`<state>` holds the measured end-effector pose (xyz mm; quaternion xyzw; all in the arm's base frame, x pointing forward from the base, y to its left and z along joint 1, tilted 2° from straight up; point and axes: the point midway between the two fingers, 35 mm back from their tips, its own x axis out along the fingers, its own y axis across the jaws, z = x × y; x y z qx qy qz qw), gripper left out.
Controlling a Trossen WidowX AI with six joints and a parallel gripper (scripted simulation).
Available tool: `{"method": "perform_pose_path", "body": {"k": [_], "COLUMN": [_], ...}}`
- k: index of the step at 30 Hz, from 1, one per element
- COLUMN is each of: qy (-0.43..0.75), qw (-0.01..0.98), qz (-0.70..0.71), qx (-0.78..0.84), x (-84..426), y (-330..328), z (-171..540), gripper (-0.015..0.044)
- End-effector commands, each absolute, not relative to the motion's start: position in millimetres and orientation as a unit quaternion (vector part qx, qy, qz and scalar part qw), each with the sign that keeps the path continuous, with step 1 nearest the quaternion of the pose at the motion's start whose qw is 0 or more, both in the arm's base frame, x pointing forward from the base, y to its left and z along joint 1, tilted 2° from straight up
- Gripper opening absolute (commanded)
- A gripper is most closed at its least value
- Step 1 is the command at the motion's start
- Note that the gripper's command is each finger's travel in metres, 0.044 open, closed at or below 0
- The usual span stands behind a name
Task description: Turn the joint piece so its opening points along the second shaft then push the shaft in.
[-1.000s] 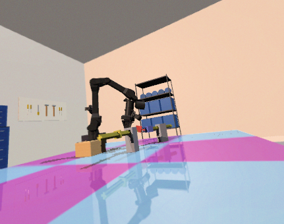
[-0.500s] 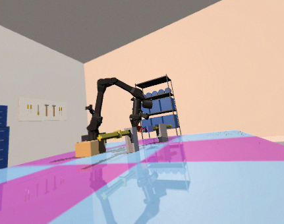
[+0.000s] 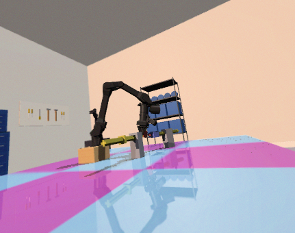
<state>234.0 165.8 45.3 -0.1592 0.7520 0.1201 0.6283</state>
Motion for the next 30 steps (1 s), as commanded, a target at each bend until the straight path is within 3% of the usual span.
{"method": "perform_pose_path", "body": {"k": [1,8,18,30], "qy": [0.754,0.754,0.754,0.754], "qw": [0.625,0.625,0.625,0.625], "qz": [0.118,0.118,0.118,0.118], "qx": [-0.163,-0.163,-0.163,-0.163], "x": [231.3,229.9,229.9,229.9], "y": [162.9,162.1,162.1,162.1], "z": [36.6,28.0,28.0,28.0], "gripper": [0.044,0.044,0.0182,0.0182]}}
